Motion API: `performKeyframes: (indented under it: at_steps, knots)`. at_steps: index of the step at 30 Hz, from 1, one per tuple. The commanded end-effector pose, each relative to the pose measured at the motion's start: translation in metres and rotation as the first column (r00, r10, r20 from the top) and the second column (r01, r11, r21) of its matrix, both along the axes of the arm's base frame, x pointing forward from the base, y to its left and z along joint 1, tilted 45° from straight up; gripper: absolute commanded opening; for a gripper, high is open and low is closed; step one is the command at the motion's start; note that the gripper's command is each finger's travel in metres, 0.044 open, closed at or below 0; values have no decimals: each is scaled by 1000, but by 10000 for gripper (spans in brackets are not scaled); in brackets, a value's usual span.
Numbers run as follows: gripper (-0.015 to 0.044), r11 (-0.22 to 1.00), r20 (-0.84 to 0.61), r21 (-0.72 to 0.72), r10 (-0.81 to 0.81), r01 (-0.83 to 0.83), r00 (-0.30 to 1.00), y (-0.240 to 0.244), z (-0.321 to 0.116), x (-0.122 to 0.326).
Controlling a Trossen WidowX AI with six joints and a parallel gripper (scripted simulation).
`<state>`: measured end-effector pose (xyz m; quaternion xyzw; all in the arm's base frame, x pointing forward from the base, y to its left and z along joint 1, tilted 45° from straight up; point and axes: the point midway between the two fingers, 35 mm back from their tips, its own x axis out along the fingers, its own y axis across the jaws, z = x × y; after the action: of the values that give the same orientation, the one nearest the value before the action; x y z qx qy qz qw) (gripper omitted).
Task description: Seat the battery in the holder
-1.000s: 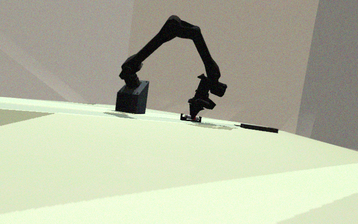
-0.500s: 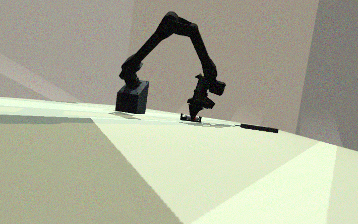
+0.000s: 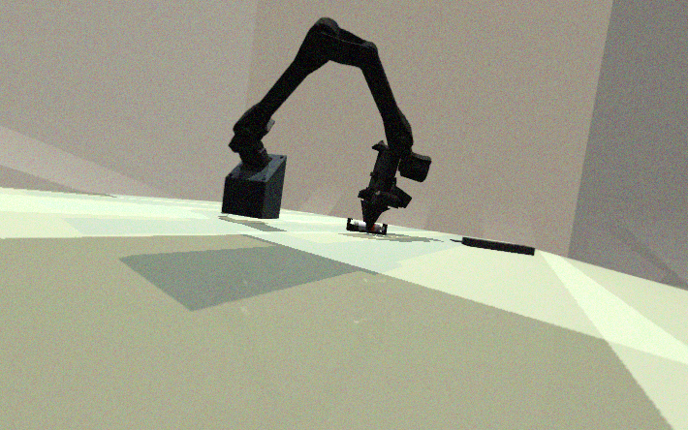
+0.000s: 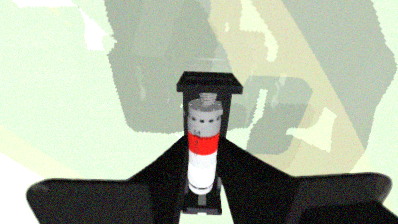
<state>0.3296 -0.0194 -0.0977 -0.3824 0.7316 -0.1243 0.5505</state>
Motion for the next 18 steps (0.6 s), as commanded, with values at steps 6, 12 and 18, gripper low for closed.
performKeyframes:
  at_steps: [6, 12, 18]
  knots:
    - [60, 1000, 2, 1, 5, -5, 1000, -3, 3, -5]
    - [60, 1000, 2, 3, 7, -7, 1000, -4, 4, -9]
    - [60, 1000, 3, 5, 8, -8, 1000, -4, 5, -10]
